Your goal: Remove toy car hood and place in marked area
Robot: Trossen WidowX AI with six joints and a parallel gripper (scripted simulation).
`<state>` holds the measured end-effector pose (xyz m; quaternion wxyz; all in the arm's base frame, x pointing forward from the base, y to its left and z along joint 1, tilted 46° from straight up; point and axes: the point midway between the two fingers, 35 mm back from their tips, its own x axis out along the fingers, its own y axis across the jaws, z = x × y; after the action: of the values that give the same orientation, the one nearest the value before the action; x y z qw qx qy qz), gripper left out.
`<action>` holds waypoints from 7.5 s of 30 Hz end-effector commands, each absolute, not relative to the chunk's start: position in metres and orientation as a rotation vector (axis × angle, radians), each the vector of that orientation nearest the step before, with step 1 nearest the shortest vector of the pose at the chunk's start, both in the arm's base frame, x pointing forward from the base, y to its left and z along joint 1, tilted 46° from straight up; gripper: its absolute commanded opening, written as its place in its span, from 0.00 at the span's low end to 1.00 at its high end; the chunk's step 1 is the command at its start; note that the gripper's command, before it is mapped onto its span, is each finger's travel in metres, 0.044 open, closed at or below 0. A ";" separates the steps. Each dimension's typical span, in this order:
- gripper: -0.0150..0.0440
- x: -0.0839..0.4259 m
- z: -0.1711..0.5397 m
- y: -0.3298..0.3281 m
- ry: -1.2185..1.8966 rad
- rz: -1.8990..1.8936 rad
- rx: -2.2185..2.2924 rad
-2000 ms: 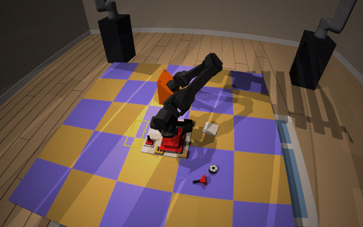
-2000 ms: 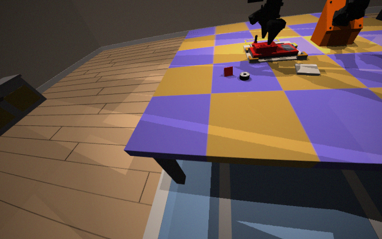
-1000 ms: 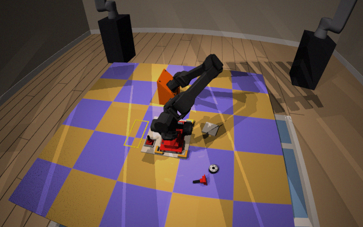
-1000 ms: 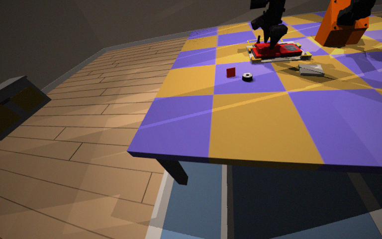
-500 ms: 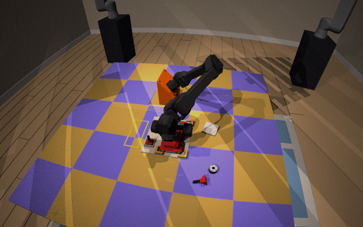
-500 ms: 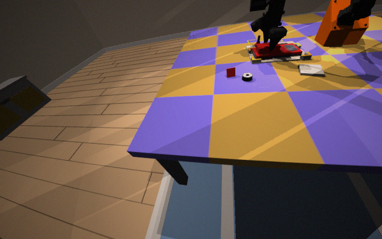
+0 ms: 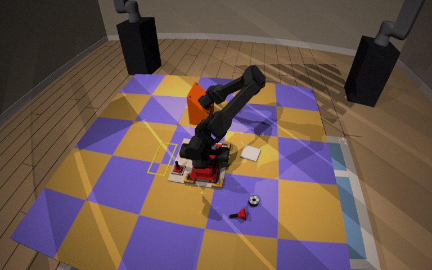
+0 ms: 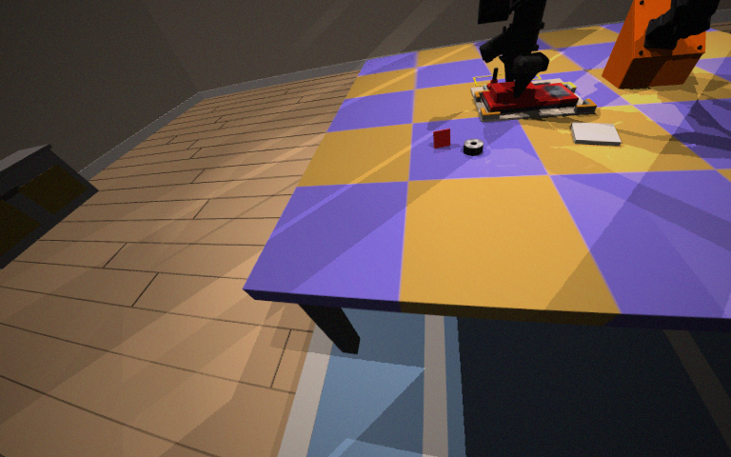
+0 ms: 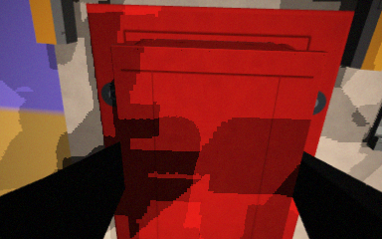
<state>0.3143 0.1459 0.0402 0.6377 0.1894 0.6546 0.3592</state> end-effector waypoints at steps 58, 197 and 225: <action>0.25 0.322 0.080 0.105 1.495 0.817 0.429; 0.25 0.314 -0.117 0.002 1.495 0.811 0.422; 0.25 0.313 -0.127 0.012 1.495 0.812 0.423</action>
<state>0.3126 0.0107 -0.1257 0.6396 0.1822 0.6561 0.3568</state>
